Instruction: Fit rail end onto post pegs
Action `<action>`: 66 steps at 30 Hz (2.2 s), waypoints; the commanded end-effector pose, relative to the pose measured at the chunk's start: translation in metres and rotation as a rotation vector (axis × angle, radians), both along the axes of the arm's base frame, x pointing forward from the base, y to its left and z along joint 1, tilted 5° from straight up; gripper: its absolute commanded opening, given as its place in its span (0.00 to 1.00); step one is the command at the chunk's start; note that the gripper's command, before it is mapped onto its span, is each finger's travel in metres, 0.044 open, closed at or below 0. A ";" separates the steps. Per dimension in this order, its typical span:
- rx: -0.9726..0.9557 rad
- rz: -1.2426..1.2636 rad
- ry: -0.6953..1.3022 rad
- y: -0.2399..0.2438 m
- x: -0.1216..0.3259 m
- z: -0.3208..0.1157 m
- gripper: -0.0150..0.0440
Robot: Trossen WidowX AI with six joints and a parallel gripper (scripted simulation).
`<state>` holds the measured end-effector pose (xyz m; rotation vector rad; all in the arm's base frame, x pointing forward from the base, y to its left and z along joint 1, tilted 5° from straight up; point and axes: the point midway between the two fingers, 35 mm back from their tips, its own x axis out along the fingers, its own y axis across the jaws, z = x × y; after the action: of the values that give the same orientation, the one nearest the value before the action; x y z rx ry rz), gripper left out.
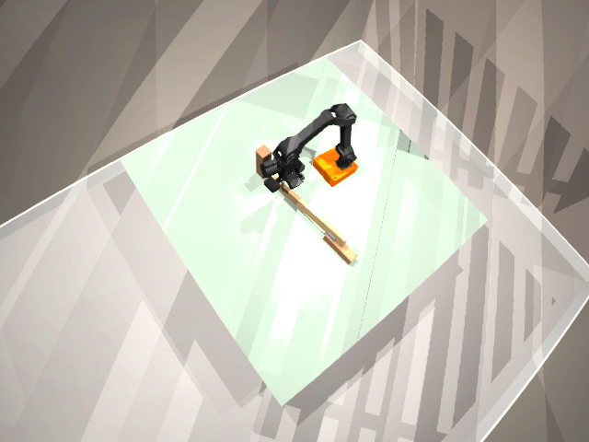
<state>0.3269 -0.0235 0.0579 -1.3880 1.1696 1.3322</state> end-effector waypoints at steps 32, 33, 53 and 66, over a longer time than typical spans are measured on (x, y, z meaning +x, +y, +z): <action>-0.004 0.003 0.016 -0.004 -0.006 -0.060 1.00; -0.004 0.003 0.016 -0.004 -0.006 -0.061 1.00; -0.004 0.003 0.016 -0.004 -0.006 -0.062 0.37; -0.004 0.003 0.016 -0.004 -0.006 -0.062 0.25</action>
<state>0.3210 -0.0273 -0.0036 -1.3832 1.1789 1.3466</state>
